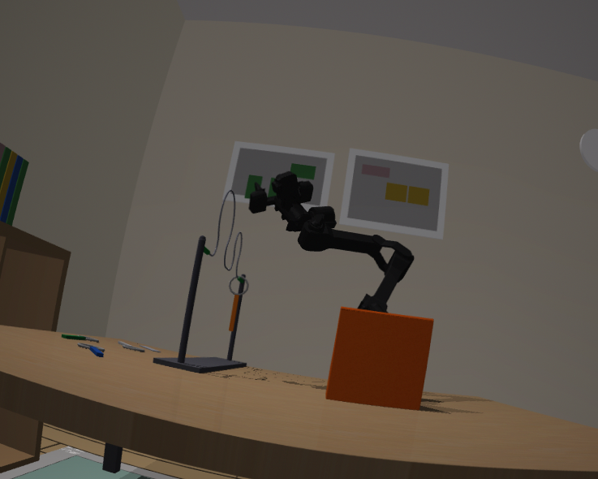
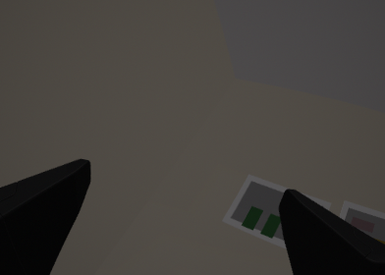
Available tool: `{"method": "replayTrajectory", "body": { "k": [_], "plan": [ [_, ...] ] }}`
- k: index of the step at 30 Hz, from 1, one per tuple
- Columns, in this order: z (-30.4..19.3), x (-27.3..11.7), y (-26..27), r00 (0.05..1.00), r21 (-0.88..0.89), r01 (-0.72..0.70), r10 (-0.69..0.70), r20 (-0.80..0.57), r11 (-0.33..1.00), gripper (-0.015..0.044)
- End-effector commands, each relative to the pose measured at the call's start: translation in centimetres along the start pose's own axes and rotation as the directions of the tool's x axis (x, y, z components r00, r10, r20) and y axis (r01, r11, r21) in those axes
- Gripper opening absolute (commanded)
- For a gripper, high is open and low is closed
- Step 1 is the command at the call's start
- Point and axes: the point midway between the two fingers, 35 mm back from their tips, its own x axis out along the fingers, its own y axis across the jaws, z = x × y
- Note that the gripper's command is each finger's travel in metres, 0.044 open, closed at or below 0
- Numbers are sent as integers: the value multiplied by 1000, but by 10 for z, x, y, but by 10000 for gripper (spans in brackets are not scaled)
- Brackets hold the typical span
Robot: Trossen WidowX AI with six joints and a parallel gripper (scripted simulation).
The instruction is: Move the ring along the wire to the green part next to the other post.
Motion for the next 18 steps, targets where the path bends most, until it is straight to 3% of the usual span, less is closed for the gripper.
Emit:
{"method": "replayTrajectory", "body": {
  "k": [1, 9, 18],
  "plan": [
    [0, 0, 0, 1000, 3, 1, -1, 0, 1000, 374],
    [1, 3, -12, 1000, 102, 23, -22, -10, 995, 164],
    [-18, 13, 8, 999, 95, -33, 32, 13, 995, 160]
  ]
}}
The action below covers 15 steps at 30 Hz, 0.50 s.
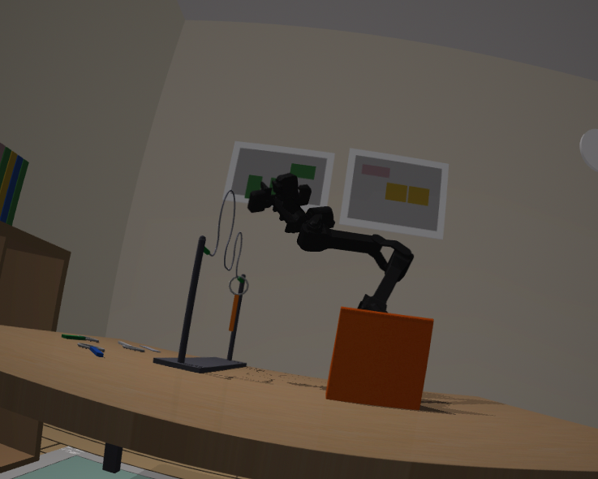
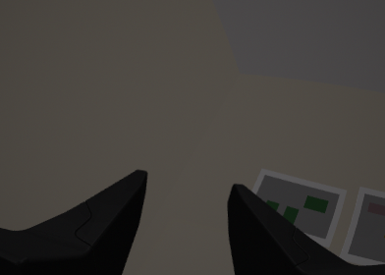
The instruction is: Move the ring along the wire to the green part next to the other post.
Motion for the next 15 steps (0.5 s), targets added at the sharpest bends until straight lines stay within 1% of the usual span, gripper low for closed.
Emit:
{"method": "replayTrajectory", "body": {
  "k": [1, 5, 15],
  "plan": [
    [-12, 5, 10, 999, 1, -35, 35, 8, 999, 160],
    [-37, 6, 17, 996, -10, -82, 81, -30, 997, 160],
    [-117, -2, 25, 964, -51, -199, 187, -188, 979, 160]
  ]
}}
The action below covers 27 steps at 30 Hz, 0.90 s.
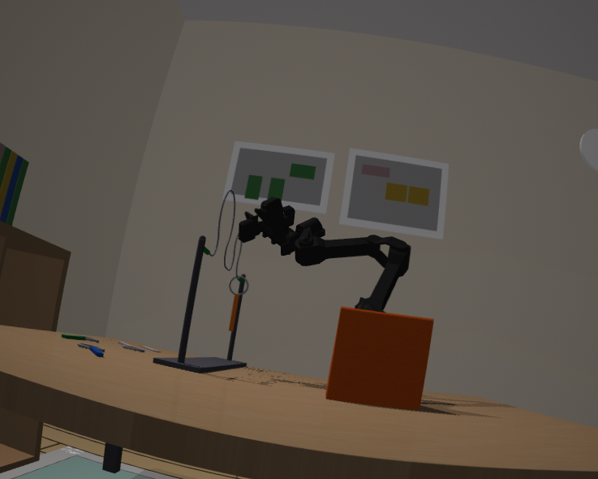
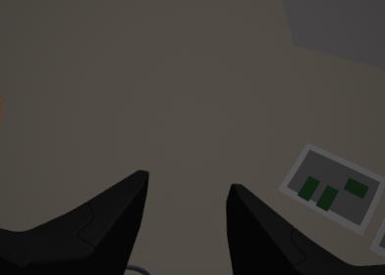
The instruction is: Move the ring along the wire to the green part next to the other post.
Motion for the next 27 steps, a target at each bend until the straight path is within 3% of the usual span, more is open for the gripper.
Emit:
{"method": "replayTrajectory", "body": {
  "k": [1, 15, 27],
  "plan": [
    [-32, 0, 1, 997, -13, -40, 39, -60, 999, 160],
    [-138, -19, 37, 928, -37, -233, 211, -306, 972, 160],
    [-236, -28, 44, 891, 74, -346, 352, -288, 935, 160]
  ]
}}
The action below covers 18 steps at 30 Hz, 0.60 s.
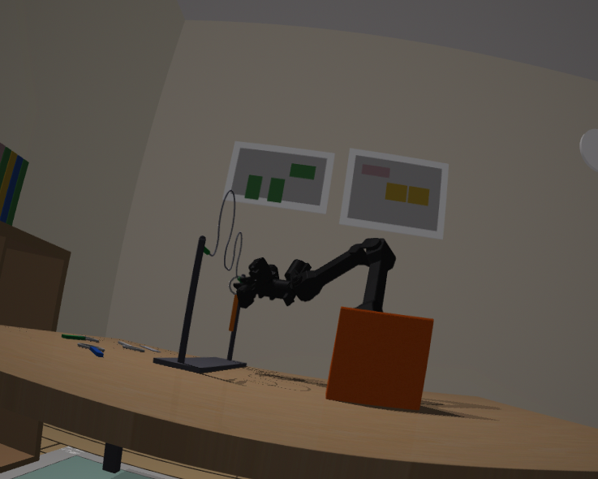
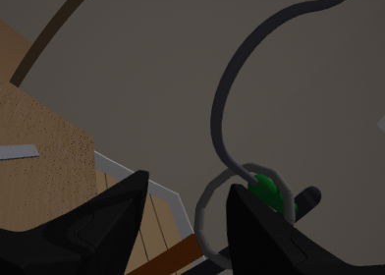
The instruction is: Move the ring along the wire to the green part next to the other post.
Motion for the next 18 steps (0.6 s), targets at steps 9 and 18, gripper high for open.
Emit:
{"method": "replayTrajectory", "body": {
  "k": [9, 18],
  "plan": [
    [-94, 2, 21, 973, 218, -225, 210, 93, 950, 160],
    [-180, -35, 30, 912, 470, -410, 355, 203, 782, 160]
  ]
}}
